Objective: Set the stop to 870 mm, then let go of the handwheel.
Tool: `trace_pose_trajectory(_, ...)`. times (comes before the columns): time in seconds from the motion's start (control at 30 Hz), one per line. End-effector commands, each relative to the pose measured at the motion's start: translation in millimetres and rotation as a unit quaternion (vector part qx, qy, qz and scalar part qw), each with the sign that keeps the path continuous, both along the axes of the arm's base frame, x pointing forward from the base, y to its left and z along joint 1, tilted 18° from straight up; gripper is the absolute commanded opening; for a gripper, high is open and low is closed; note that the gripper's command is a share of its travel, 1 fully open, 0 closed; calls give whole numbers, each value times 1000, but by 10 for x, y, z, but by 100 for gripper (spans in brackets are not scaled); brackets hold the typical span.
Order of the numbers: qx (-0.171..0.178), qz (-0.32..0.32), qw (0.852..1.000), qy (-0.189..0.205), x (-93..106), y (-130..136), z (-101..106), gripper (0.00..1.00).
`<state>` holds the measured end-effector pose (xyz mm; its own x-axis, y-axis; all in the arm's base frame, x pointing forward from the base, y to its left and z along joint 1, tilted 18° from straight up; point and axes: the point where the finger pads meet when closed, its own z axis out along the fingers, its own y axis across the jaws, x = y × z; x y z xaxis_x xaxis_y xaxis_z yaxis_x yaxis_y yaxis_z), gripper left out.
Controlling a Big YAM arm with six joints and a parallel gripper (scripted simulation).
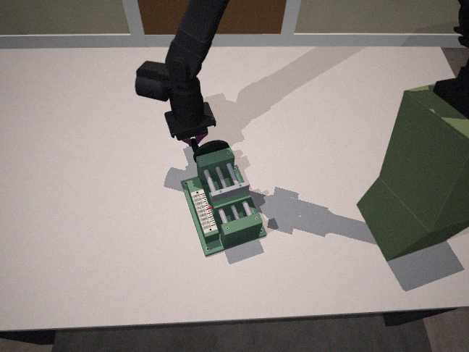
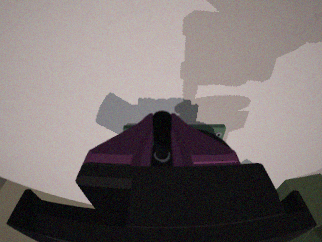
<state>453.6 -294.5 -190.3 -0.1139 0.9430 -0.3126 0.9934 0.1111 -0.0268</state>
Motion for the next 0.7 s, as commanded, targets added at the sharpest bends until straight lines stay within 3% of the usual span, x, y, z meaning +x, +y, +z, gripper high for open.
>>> trace_pose_trajectory(0.0,-12,8,999,-34,370,40,346,6)
trace_pose_trajectory(0.1,-13,8,999,-37,380,36,350,6)
trace_pose_trajectory(0.2,-6,8,1000,-22,203,119,307,6)
trace_pose_trajectory(0.33,-5,8,1000,-20,143,144,387,6)
trace_pose_trajectory(0.67,-5,9,1000,-20,101,159,441,6)
